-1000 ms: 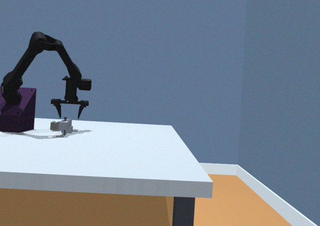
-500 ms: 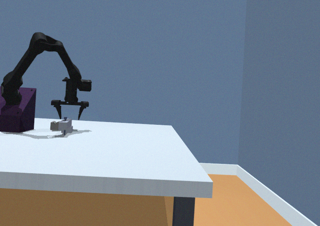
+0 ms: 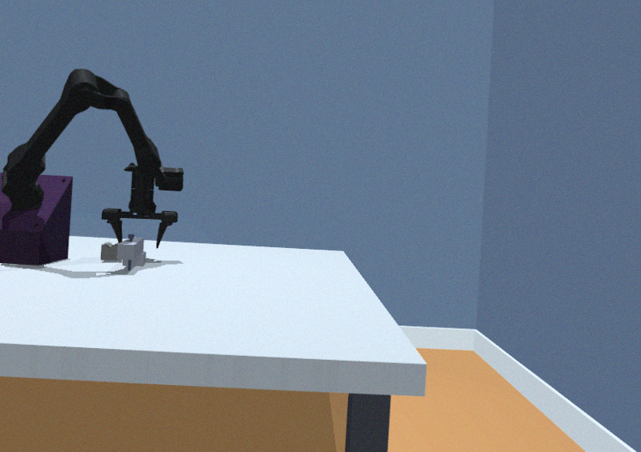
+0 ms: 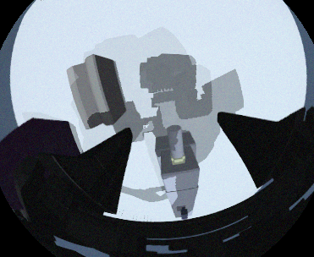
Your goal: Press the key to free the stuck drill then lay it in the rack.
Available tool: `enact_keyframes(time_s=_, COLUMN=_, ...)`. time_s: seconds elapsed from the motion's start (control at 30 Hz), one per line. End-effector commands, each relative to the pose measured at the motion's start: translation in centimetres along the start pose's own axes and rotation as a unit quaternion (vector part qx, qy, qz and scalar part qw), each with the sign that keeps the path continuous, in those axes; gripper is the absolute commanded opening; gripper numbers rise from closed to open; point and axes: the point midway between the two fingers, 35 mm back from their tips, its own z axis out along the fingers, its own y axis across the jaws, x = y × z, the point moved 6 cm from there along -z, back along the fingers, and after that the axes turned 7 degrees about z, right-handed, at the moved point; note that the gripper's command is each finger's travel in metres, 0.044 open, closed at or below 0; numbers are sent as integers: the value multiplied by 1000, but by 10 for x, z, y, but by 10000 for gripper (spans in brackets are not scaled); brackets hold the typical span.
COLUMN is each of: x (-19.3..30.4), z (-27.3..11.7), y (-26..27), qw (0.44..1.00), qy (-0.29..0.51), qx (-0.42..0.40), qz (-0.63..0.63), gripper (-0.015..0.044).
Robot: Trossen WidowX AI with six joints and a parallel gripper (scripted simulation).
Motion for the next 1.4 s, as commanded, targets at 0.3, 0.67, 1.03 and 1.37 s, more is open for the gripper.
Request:
enact_keyframes(time_s=0.3, x=6, z=20, y=2, qw=1000, qy=4, qx=0, qz=-2, gripper=440)
enact_keyframes(time_s=0.67, x=6, z=19, y=1, qw=1000, qy=2, qx=-1, qz=0, gripper=230)
enact_keyframes(time_s=1.03, x=6, z=19, y=1, qw=1000, qy=2, qx=-1, qz=0, gripper=0)
enact_keyframes(time_s=1.37, x=0, z=20, y=2, qw=1000, qy=4, qx=0, qz=-2, gripper=0)
